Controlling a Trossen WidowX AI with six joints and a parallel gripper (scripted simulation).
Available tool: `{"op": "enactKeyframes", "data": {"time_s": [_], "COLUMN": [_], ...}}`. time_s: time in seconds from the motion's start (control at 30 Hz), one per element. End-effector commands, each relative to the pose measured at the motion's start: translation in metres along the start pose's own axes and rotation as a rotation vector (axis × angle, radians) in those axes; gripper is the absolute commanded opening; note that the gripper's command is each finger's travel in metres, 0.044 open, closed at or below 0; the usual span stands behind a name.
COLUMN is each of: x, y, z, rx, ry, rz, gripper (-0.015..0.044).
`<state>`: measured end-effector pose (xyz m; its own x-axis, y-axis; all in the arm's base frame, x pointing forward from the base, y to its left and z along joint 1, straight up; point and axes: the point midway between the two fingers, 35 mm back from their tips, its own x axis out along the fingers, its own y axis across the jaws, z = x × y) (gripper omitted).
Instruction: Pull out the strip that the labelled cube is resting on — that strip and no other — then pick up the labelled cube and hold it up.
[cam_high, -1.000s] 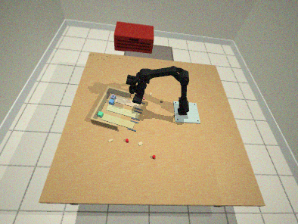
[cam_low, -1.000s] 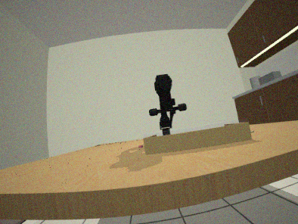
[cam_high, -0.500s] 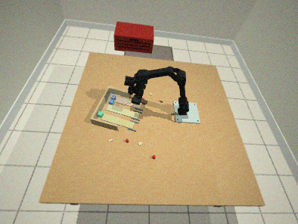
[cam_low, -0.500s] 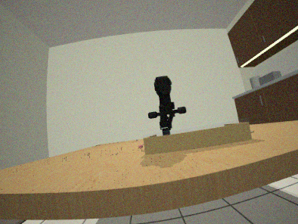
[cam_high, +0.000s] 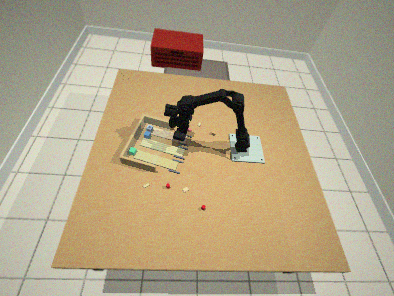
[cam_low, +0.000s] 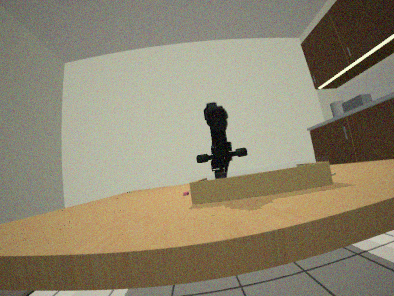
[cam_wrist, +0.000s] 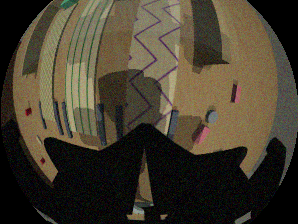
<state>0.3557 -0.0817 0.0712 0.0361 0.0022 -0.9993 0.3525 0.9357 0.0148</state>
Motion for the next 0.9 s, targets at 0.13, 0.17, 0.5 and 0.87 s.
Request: {"op": "enactKeyframes", "data": {"time_s": [0.13, 0.17, 0.5, 0.87], "x": [0.014, 0.016, 0.032, 0.033], "y": [-0.002, -0.002, -0.003, -0.003], "z": [-0.001, -0.001, -0.001, -0.001], "rx": [0.003, 0.003, 0.003, 0.003], "ry": [0.002, 0.002, 0.003, 0.003], "rz": [-0.004, -0.004, -0.004, -0.004], "gripper": [0.0, 0.0, 0.0, 0.0]}}
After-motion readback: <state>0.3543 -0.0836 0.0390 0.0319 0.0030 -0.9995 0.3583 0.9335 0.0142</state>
